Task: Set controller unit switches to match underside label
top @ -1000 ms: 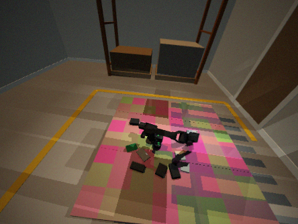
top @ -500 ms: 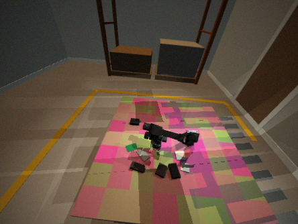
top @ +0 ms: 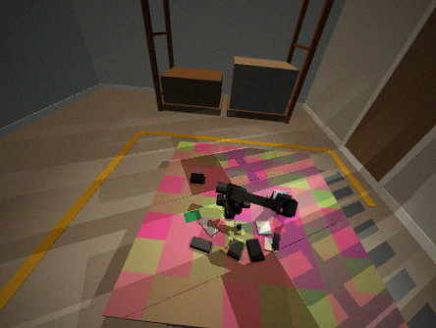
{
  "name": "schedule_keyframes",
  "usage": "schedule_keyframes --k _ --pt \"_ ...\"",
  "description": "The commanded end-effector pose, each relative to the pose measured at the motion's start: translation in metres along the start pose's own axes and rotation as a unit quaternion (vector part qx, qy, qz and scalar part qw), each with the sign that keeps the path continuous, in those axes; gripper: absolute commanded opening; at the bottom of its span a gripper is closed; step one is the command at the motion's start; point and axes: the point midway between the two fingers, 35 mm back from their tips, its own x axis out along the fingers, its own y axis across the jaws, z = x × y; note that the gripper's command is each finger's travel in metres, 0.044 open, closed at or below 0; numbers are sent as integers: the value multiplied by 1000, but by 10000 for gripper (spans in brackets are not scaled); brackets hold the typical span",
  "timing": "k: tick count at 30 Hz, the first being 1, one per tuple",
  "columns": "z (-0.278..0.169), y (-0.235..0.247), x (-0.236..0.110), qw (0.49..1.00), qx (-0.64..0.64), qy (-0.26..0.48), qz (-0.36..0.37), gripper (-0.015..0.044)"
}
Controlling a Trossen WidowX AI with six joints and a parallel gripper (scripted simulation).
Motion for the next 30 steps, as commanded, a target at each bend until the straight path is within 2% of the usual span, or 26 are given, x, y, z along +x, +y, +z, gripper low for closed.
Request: schedule_keyframes --k 1,30 --pt "1 0 6 1000 0 3 0 440" --pt "10 1 52 1000 0 2 0 440"
